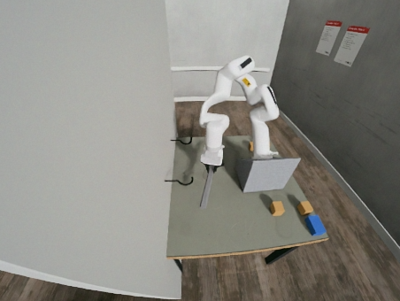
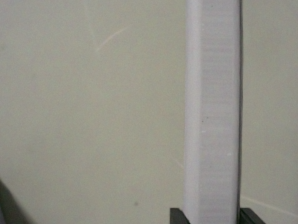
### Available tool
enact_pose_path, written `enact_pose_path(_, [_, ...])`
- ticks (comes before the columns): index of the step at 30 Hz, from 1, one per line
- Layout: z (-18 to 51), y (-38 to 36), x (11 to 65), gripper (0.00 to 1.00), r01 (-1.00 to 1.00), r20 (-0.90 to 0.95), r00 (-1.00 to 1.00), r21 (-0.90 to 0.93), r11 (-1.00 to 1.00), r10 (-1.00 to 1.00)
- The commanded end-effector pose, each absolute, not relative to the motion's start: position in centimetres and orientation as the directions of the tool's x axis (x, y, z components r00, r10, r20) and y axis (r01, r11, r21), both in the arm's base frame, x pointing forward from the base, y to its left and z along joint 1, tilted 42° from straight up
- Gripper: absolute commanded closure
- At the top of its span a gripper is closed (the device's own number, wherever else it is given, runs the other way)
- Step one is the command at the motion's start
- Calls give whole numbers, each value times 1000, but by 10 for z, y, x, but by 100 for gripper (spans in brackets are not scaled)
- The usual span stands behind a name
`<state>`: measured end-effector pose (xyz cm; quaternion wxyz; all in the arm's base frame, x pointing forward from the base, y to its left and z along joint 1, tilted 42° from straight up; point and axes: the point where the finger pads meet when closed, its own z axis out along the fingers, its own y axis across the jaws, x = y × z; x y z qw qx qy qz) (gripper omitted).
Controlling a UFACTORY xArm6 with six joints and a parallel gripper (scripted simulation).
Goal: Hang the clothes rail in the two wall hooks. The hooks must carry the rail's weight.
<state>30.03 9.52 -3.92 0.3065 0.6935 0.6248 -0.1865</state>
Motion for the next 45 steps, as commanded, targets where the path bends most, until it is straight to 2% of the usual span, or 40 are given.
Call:
enact_pose_path(1, [-31,100,303,100,981,-640,150,194,-31,754])
enact_pose_path(45, [41,131,318,100,981,-640,150,194,-31,754])
